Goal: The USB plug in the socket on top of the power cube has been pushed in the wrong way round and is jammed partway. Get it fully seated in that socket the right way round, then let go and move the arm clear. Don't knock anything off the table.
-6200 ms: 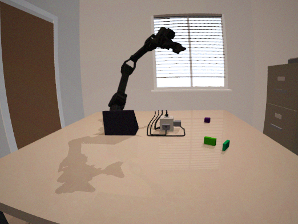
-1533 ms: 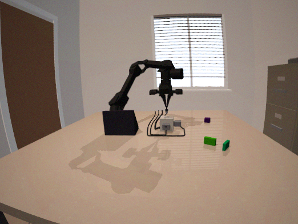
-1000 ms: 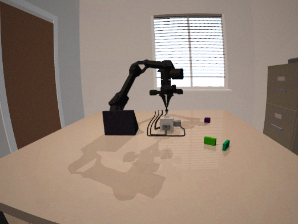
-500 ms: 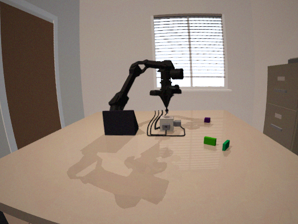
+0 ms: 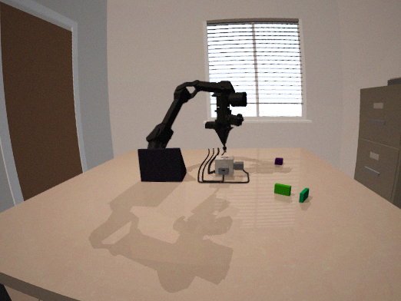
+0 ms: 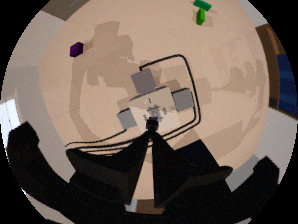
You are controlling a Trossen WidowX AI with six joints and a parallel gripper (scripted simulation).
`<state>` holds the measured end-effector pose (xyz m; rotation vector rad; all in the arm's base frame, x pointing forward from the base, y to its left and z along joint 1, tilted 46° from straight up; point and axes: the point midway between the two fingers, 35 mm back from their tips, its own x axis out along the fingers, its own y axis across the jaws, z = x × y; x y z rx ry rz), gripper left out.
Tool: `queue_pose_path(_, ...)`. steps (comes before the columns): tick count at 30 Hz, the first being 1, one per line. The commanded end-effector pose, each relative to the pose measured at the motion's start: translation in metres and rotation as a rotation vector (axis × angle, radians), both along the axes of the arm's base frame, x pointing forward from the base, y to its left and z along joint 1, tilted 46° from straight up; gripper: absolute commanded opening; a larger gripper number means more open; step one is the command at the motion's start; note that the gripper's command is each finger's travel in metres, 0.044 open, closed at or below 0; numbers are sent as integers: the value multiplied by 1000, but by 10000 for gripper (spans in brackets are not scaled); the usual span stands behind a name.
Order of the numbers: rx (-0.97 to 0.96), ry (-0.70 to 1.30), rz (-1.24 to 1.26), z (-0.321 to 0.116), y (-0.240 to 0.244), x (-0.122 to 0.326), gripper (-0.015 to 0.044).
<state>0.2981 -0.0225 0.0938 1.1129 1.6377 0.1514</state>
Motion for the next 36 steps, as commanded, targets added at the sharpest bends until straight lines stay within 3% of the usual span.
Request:
queue_pose_path(1,-4,-67,65,0,0,0,0)
queue_pose_path(36,-38,-725,701,0,0,0,0)
